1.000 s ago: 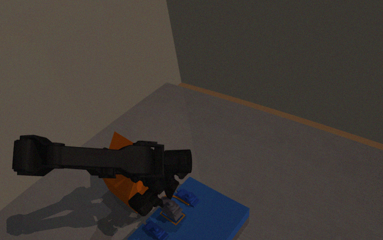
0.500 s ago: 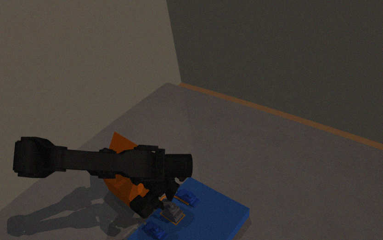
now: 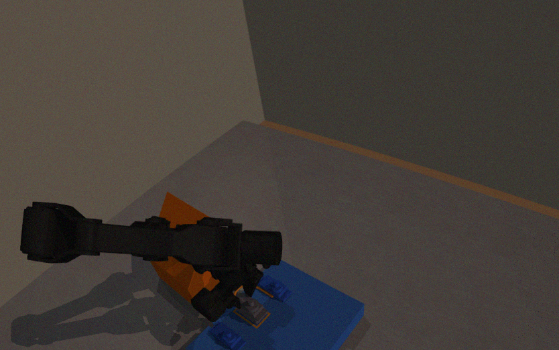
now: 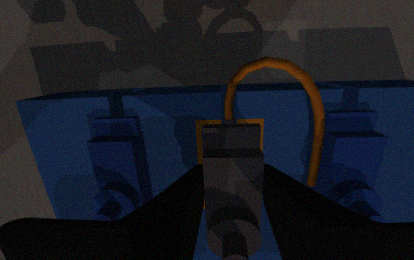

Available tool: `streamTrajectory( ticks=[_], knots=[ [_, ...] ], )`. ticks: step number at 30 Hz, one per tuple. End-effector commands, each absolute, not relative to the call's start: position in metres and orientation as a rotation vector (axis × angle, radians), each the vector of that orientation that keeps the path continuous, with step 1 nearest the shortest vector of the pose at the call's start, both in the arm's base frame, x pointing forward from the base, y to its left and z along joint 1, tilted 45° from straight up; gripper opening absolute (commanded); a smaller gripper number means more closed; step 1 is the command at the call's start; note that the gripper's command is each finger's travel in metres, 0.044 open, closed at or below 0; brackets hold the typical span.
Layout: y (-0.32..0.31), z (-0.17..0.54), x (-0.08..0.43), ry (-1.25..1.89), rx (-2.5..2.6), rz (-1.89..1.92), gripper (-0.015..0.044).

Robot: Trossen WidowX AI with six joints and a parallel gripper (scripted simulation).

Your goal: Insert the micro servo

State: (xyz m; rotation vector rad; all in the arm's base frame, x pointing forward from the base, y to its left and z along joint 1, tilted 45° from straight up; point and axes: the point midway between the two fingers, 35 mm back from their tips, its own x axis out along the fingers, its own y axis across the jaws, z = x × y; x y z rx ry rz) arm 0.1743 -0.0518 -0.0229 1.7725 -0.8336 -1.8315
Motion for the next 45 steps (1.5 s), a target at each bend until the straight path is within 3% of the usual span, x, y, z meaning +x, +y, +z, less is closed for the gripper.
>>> streamTrajectory(
  ticks=[1, 29, 36, 45],
  knots=[
    [-0.055, -0.026, 0.174, -0.831, 1.771, -1.829, 0.0],
    [-0.069, -0.041, 0.173, -0.831, 1.77, -1.828, 0.0],
    [-0.067, -0.039, 0.172, -0.831, 1.77, -1.828, 0.0184],
    [-0.044, -0.014, 0.17, -0.83, 1.771, -1.83, 0.0188]
  ],
)
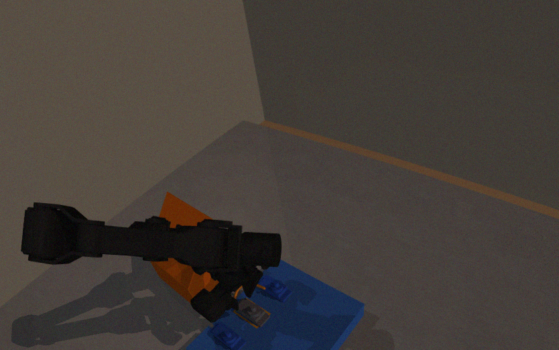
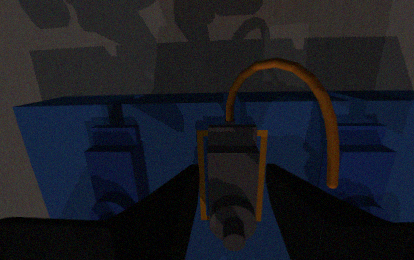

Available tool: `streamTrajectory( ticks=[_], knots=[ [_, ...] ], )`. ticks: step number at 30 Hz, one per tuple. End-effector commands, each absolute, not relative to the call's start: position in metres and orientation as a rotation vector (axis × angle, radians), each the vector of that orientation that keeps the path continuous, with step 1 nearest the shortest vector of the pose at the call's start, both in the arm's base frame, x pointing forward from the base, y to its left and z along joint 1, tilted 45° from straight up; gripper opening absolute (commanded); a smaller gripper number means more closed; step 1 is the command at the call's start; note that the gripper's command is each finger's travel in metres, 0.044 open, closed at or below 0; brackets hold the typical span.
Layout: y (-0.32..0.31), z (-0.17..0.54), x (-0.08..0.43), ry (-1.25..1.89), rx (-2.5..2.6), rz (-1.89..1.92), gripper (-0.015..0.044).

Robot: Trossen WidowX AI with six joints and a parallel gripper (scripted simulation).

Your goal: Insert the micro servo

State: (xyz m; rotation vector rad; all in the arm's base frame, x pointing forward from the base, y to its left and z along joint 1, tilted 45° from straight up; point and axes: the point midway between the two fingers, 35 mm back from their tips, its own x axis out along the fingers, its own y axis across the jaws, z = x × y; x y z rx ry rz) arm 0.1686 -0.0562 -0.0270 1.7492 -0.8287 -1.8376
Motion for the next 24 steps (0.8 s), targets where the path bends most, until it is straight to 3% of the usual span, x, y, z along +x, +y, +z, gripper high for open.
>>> streamTrajectory(
  ticks=[1, 8, 18, 24],
  knots=[
    [-0.043, -0.013, 0.17, -0.83, 1.771, -1.83, 0.0188],
    [-0.043, -0.013, 0.169, -0.83, 1.771, -1.83, 0.0188],
    [-0.024, 0.011, 0.24, -0.83, 1.772, -1.828, 0.044],
    [-0.01, 0.034, 0.287, -0.831, 1.78, -1.826, 0.044]
  ],
)
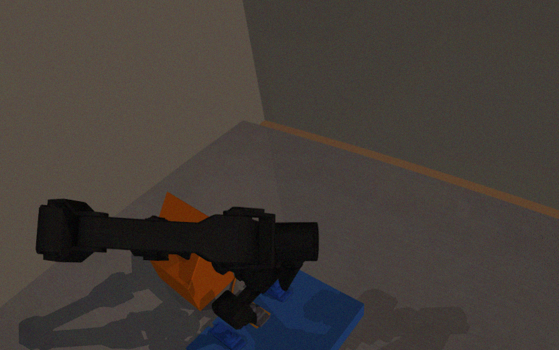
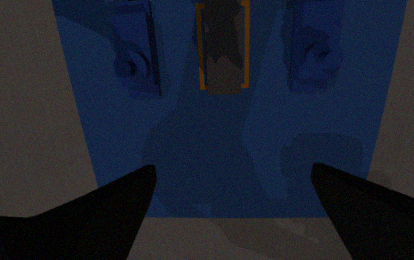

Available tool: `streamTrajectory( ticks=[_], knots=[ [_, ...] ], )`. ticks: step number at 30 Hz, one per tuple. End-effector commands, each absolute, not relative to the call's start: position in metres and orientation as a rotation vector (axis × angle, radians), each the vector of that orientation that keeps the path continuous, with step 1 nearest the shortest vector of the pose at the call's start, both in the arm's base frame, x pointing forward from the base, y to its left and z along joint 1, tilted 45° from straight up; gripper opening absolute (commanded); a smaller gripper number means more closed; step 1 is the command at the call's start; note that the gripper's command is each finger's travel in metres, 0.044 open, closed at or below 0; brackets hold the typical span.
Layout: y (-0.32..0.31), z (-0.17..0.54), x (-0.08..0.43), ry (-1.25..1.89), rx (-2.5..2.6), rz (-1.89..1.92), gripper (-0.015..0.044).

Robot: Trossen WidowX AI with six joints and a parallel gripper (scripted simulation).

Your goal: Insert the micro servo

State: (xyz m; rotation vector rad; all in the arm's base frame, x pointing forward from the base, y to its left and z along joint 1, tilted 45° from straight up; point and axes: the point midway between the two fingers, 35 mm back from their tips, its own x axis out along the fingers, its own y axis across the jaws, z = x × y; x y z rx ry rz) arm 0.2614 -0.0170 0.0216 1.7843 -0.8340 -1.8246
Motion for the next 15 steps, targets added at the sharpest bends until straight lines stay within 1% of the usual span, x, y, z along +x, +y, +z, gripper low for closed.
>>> streamTrajectory(
  ticks=[1, 5, 10, 15],
  knots=[
    [-0.01, 0.035, 0.288, -0.831, 1.78, -1.826, 0.044],
    [-0.008, 0.036, 0.288, -0.831, 1.781, -1.825, 0.044],
    [0.02, 0.066, 0.28, -0.837, 1.794, -1.822, 0.044],
    [0.022, 0.069, 0.279, -0.838, 1.794, -1.821, 0.044]
  ],
)
